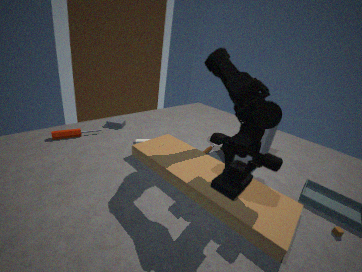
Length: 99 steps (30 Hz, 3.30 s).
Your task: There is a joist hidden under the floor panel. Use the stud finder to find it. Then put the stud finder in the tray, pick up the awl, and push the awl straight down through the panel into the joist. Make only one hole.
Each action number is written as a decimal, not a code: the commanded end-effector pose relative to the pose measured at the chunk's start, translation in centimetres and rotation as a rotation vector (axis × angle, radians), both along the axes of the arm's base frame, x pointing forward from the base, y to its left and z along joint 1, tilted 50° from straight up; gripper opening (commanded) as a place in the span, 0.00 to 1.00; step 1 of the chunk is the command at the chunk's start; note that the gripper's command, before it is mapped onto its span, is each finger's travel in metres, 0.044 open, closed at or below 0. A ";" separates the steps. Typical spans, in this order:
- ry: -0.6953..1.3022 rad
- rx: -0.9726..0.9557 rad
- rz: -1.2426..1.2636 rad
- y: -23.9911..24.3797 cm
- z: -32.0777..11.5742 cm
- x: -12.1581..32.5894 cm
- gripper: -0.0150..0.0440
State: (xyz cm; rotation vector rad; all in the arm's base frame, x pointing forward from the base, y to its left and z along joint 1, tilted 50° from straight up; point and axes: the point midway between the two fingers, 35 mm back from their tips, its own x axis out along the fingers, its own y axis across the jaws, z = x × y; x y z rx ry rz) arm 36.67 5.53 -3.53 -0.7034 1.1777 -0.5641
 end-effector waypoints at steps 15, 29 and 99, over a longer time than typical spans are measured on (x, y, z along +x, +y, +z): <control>0.000 -0.009 0.000 -1.9 2.0 -0.1 0.25; 0.001 -0.010 0.000 -3.3 3.6 -0.2 0.25; 0.002 -0.015 0.000 -10.0 11.3 -0.5 0.25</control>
